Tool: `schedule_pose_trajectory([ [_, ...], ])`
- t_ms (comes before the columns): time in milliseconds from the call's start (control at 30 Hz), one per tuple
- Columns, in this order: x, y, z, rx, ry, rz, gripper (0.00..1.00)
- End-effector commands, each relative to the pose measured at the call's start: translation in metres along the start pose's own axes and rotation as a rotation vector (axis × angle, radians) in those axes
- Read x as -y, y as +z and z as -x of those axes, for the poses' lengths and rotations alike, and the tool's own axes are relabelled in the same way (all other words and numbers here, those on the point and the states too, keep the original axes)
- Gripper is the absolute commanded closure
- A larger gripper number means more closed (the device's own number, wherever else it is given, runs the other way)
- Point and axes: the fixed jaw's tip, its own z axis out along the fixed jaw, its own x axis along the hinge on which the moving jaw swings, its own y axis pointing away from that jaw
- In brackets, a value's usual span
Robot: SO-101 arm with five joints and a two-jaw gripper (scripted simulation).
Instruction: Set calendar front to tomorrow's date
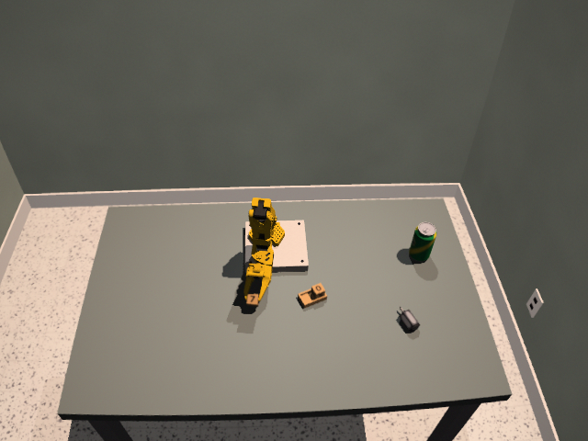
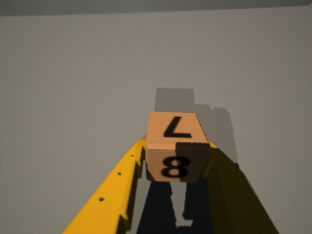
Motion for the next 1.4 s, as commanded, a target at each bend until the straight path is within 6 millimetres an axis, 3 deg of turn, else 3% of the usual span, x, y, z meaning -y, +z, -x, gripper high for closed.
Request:
schedule_pose_trajectory([
  [0, 0.002, 0.002, 0.001, 0.020, -0.002, -0.008, 1.00],
  [1367, 0.002, 0.006, -0.010, 0.020, -0.002, -0.008, 1.00],
])
